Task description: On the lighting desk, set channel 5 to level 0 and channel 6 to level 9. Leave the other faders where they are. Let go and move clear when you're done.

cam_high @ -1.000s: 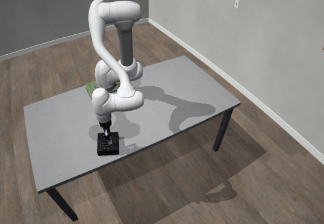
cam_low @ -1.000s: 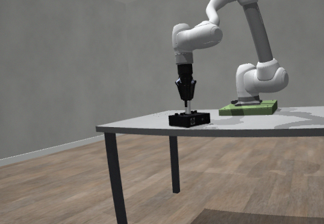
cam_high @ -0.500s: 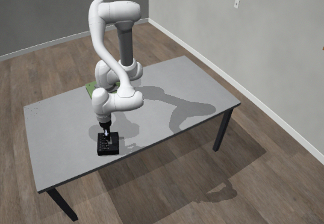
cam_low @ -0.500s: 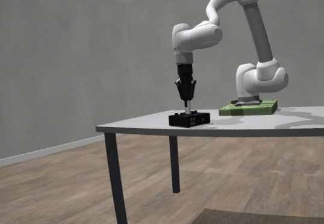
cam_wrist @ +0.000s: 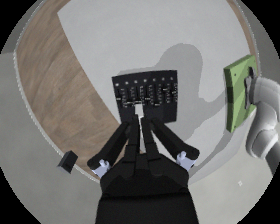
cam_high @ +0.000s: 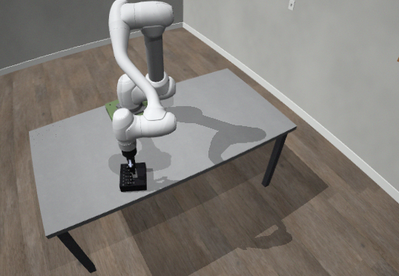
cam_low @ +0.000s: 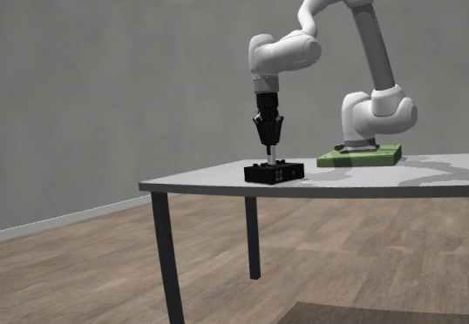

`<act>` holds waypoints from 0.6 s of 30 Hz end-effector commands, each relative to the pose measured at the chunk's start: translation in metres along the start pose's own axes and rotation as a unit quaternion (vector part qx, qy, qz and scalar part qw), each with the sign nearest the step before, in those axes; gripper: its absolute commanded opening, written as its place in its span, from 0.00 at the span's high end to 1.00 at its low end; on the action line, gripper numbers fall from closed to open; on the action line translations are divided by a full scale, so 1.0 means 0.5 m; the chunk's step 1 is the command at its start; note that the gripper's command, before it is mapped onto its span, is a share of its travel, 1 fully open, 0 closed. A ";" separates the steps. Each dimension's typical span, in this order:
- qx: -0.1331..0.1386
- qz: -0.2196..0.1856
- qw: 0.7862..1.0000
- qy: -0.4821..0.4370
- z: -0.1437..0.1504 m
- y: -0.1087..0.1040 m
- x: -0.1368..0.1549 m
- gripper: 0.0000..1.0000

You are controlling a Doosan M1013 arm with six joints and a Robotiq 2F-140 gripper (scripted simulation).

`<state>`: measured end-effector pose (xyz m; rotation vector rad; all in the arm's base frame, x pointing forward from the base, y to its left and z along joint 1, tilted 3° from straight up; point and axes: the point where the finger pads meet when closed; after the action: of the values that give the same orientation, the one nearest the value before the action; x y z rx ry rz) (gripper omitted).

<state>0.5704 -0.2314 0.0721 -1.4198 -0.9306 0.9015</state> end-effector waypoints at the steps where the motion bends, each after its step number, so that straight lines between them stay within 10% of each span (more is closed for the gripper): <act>1: 0.000 0.000 1.000 0.000 0.000 0.000 -0.001 0.90; 18: 0.000 0.000 1.000 0.000 0.001 0.000 -0.015 0.90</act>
<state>0.5674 -0.2376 0.0721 -1.4198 -0.9307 0.9014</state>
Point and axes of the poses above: the point where the finger pads meet when closed, its own y axis out along the fingers, its own z axis across the jaws, x = y × z, and after that the axes turned 3 degrees about -y, right-handed
